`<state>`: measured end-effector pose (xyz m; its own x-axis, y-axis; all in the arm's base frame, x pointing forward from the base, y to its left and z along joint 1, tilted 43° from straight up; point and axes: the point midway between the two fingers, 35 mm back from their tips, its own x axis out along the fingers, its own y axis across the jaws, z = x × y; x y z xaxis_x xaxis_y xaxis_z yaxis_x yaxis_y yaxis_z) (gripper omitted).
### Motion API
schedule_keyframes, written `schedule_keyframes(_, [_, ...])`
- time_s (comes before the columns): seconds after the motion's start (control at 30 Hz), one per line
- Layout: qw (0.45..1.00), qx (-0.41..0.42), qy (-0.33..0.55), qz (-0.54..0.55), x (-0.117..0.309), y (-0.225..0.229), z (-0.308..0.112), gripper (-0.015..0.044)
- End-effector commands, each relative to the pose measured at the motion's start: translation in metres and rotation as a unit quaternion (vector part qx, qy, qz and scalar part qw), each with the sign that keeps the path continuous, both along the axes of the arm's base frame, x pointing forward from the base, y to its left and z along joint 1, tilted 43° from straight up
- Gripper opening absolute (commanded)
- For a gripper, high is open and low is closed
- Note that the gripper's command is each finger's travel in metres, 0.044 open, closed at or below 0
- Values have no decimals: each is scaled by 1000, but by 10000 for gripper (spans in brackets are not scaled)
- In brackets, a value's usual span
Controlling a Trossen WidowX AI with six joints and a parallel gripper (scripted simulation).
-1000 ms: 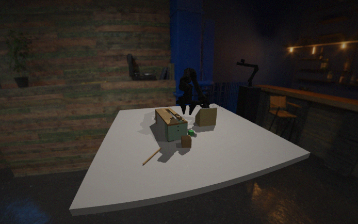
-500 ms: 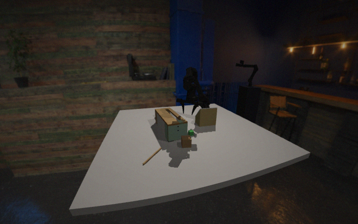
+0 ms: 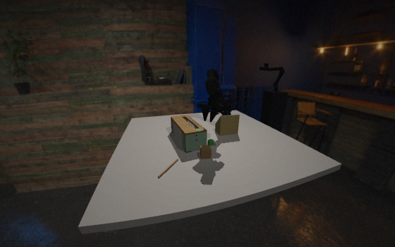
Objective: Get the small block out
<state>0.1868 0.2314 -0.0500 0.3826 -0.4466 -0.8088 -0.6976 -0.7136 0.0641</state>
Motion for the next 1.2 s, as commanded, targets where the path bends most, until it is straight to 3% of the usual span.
schedule_keyframes(0.0, [889, -222, 165, 364, -12, -8, -9, 285])
schedule_keyframes(0.2, [822, -275, 212, 452, -14, -7, -8, 285])
schedule_keyframes(0.97, [822, -275, 212, 452, -14, -7, -8, 285])
schedule_keyframes(1.17, [822, -275, 211, 451, -3, -51, -66, 285])
